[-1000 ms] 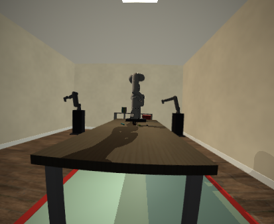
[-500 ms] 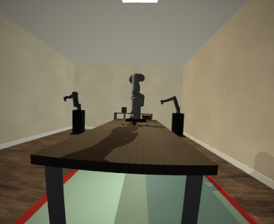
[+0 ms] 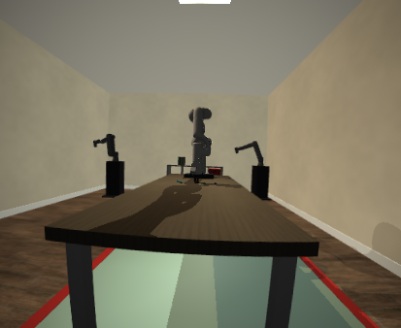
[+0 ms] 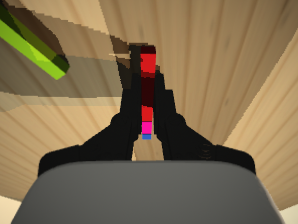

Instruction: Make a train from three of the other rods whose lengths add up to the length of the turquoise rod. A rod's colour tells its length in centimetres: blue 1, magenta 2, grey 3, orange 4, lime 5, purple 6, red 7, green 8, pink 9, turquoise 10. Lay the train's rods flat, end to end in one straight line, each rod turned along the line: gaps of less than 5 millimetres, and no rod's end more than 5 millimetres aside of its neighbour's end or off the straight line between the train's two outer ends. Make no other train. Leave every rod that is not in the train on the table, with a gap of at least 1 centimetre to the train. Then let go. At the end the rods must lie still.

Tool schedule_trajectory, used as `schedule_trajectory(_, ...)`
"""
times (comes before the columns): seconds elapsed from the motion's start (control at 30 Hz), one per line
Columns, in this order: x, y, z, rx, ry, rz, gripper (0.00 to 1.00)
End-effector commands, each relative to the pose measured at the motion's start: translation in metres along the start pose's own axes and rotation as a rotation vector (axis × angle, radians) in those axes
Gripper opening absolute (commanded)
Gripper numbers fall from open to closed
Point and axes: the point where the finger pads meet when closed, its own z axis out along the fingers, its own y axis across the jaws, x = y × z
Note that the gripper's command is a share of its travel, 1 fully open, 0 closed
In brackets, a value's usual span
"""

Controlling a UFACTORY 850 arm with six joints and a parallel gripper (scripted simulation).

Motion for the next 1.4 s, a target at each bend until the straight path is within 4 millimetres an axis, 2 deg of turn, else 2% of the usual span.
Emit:
schedule_trajectory(0.0, 0.001, 0.0, -0.001, 0.0, 0.002, 0.0, 0.04)
schedule_trajectory(0.3, 0.001, 0.0, -0.001, 0.0, 0.002, 0.0, 0.04)
schedule_trajectory(0.33, 0.001, 0.0, -0.001, 0.0, 0.002, 0.0, 0.08)
schedule_trajectory(0.4, 0.001, 0.0, -0.001, 0.0, 0.002, 0.0, 0.08)
schedule_trajectory(0.43, 0.001, 0.0, -0.001, 0.0, 0.002, 0.0, 0.12)
schedule_trajectory(0.6, 0.001, 0.0, -0.001, 0.0, 0.002, 0.0, 0.16)
schedule_trajectory(0.63, 0.001, 0.0, -0.001, 0.0, 0.002, 0.0, 0.2)
schedule_trajectory(0.7, 0.001, 0.0, -0.001, 0.0, 0.002, 0.0, 0.2)
schedule_trajectory(0.73, 0.001, 0.0, -0.001, 0.0, 0.002, 0.0, 0.24)
schedule_trajectory(1.17, 0.001, 0.0, -0.001, 0.0, 0.002, 0.0, 0.24)
schedule_trajectory(1.37, 0.001, 0.0, -0.015, 0.0, 0.002, 0.0, 0.24)
